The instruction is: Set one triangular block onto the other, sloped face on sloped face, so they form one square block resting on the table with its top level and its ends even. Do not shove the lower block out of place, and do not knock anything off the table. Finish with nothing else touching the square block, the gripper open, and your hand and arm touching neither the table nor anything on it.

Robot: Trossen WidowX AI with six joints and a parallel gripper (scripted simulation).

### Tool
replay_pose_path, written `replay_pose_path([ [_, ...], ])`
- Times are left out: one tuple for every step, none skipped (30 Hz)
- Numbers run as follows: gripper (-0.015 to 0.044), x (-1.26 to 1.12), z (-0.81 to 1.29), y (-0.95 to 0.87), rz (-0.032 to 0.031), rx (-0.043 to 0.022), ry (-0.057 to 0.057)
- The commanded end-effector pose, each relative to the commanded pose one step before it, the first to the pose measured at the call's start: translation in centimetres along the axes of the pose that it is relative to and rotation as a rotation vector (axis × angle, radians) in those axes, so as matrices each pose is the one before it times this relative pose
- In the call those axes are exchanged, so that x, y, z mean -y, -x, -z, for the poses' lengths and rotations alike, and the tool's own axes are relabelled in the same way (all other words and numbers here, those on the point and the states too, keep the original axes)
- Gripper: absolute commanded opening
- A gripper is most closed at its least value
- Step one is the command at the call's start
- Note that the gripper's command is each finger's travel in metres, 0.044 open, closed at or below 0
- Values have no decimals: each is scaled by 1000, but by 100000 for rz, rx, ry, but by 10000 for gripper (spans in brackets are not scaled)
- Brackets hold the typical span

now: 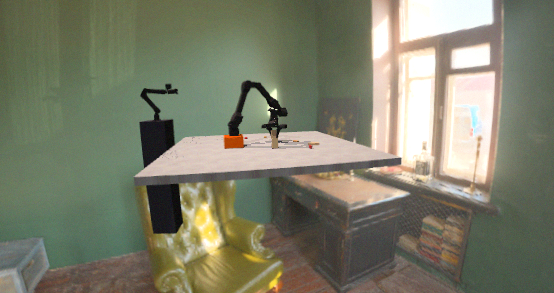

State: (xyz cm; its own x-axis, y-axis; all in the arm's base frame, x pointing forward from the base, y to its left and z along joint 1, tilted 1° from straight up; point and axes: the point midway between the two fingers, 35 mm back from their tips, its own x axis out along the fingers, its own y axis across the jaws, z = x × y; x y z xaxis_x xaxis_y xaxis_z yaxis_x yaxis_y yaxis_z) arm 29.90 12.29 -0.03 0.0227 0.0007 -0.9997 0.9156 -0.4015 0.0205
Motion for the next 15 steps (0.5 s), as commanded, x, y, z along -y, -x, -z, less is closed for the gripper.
replay_pose_path([
  [0, 12, 3, -20, -53, -22, 10675],
  [0, 1, 0, 0, -4, 3, 1837],
  [0, 1, 0, 0, -5, 3, 2332],
  [0, 1, 0, 0, -6, 4, 2889],
  [0, 1, 0, 0, -6, 4, 2759],
  [0, 1, 0, 0, -6, 4, 2730],
  [0, 1, 0, 0, -5, 4, 2687],
  [0, 1, 0, 0, -4, 4, 2140],
  [0, 1, 0, 0, -5, 3, 2043],
  [0, 1, 0, 0, -5, 3, 2396],
  [0, 1, 0, 0, -6, 4, 2789],
  [0, 1, 0, 0, -7, 5, 3127],
  [0, 1, 0, 0, -7, 5, 3294],
  [0, 1, 0, 0, -7, 6, 3330],
  [0, 1, 0, 0, -5, 5, 2674],
])
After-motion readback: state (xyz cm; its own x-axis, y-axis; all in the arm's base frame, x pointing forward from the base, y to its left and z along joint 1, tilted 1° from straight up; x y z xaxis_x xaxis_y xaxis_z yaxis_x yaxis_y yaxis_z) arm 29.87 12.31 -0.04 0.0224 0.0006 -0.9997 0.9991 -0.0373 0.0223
